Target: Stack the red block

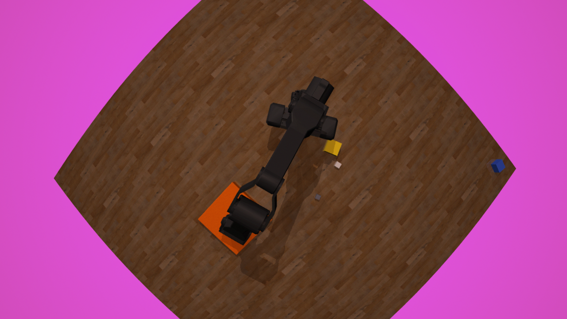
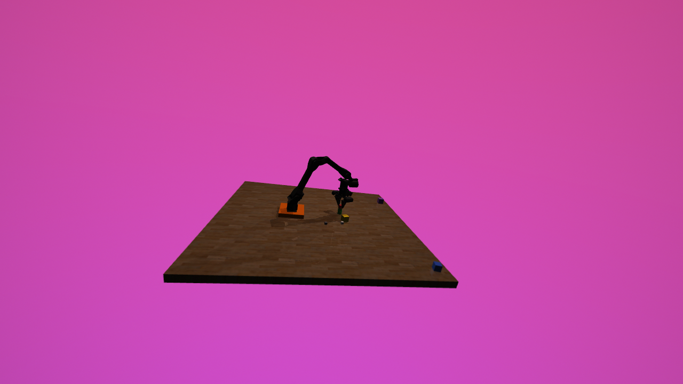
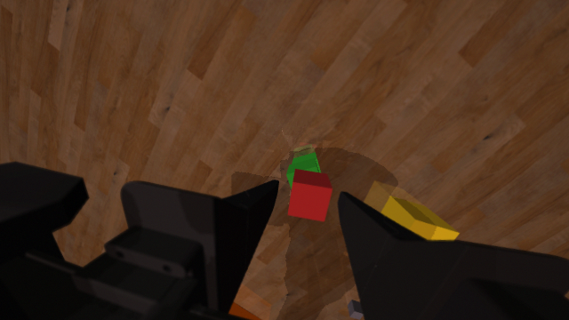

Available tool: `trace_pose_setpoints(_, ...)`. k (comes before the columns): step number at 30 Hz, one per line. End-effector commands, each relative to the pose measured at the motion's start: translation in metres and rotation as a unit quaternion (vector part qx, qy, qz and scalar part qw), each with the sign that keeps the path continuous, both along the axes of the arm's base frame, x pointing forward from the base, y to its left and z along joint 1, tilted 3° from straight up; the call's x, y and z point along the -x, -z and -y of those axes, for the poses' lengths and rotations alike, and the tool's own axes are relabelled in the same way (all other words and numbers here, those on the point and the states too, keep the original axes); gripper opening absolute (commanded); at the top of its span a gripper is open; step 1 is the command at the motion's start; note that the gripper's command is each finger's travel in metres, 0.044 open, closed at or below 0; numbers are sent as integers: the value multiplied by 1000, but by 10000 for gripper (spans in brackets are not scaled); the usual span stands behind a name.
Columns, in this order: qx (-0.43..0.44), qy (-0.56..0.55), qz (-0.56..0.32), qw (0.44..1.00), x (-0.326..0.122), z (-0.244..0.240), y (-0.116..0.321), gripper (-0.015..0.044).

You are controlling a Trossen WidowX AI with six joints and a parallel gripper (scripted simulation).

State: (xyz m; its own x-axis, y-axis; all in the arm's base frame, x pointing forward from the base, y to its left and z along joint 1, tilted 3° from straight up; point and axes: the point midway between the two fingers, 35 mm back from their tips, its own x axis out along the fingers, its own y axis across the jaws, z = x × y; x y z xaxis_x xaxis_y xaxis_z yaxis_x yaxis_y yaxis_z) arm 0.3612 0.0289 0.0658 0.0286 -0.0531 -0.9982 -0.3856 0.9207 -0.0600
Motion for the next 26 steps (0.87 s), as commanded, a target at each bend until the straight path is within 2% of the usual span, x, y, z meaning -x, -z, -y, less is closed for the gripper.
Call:
trace_pose_setpoints(1, 0, 0, 0, 1000, 0, 0, 1, 315)
trace_pose_setpoints(6, 0, 0, 0, 1000, 0, 0, 1, 440)
trace_pose_setpoints(26, 0, 0, 0, 1000, 0, 0, 1, 440)
